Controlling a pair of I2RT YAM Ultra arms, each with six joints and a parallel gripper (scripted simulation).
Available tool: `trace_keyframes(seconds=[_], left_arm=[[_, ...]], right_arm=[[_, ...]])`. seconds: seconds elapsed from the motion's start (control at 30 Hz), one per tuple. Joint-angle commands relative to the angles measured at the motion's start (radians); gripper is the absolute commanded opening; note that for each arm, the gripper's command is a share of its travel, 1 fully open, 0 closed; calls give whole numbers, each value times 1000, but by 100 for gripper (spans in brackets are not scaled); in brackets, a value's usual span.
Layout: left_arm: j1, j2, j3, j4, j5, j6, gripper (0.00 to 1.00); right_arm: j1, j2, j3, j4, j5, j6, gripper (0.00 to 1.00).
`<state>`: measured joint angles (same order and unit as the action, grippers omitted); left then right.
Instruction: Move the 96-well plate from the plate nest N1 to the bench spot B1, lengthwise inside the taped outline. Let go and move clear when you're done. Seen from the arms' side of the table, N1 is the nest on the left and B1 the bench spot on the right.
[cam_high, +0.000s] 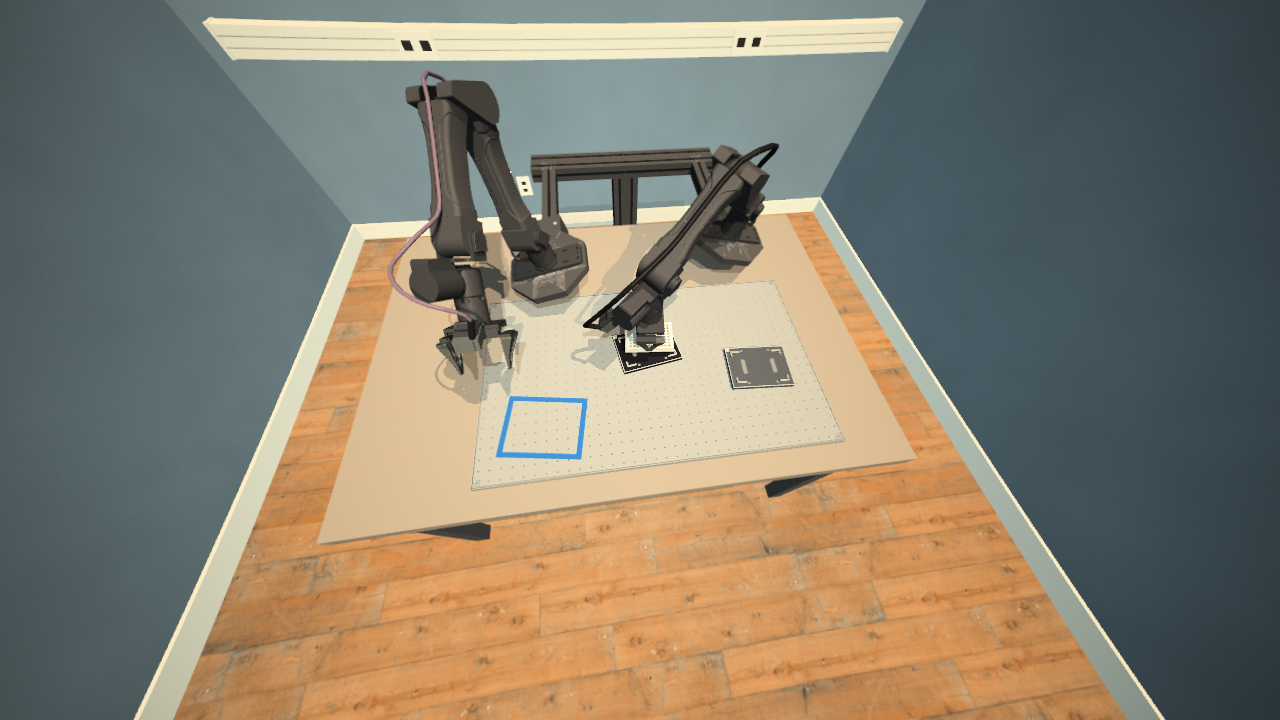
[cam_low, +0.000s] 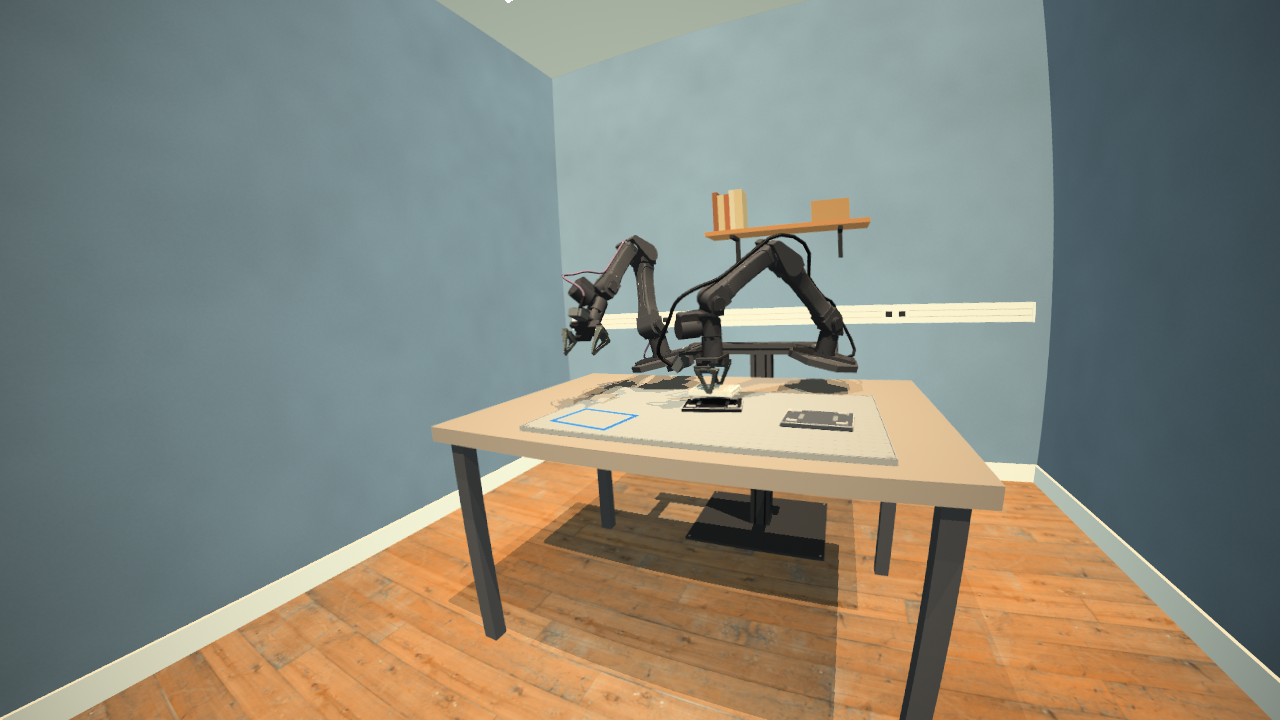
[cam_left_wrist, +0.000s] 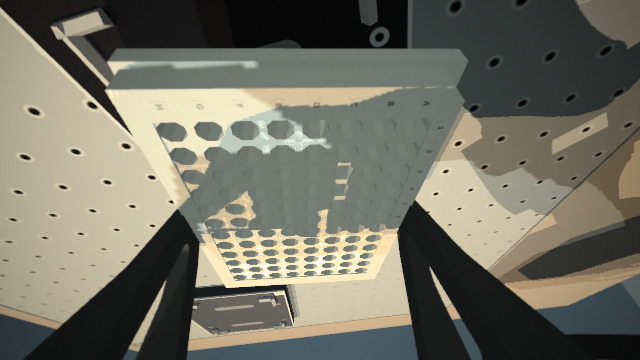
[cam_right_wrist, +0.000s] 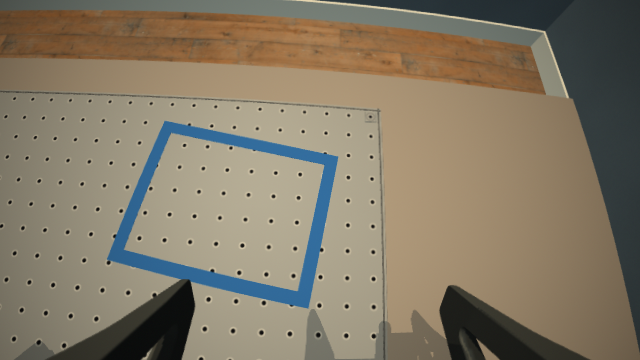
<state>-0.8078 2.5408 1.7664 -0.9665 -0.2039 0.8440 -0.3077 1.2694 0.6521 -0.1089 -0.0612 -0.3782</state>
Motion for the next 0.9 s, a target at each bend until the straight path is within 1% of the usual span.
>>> trace_keyframes(seconds=[0.0,0.13,0.27,0.37,0.83,0.87], left_arm=[[-1,-6,45,-41,13,-30,79],[-1,-7,59,-29,4,-55,79],[-2,-21,40,-18,3,-182,79],[-5,-23,36,-15,-2,-229,79],[-2,-13,36,-18,-1,-223,79],[-8,-13,52,-34,-2,-235,79]], right_arm=[[-3,-28,36,-15,-17,-5,100],[0,-19,26,-3,-9,-2,100],[0,-19,26,-3,-9,-2,100],[0,-19,26,-3,-9,-2,100],[0,-19,26,-3,-9,-2,100],[0,-19,26,-3,-9,-2,100]])
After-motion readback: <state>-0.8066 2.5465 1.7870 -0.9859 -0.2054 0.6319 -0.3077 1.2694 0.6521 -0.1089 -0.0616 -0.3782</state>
